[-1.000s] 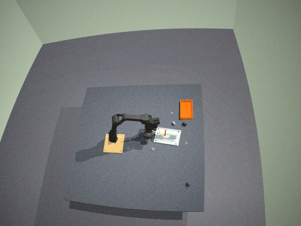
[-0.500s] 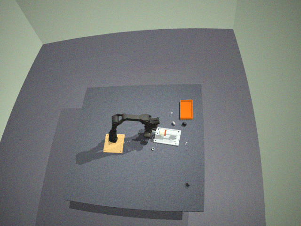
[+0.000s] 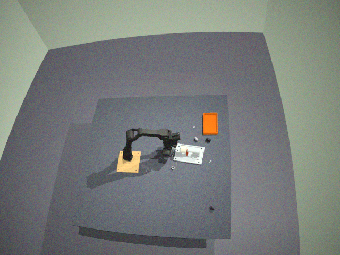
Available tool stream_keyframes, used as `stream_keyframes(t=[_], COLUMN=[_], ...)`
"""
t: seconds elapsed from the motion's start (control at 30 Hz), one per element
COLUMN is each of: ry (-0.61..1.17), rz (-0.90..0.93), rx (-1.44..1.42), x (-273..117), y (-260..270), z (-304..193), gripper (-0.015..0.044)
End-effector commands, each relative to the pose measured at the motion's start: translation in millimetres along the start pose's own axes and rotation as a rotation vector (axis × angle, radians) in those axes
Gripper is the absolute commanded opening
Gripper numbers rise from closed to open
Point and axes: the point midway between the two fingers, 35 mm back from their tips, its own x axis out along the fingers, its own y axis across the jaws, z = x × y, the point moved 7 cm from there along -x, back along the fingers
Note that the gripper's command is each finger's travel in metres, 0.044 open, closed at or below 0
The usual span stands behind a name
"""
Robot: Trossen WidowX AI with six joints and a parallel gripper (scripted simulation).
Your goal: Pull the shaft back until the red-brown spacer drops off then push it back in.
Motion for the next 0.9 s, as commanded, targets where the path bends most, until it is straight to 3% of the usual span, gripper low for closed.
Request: stream_keyframes(t=[0.0,0.87], ry=[0.000,0.004], rz=[0.000,0.002], rx=[0.000,0.001], x=[0.0,0.3], y=[0.0,-0.1], z=[0.0,4.7], gripper=[0.0000,0.0000])
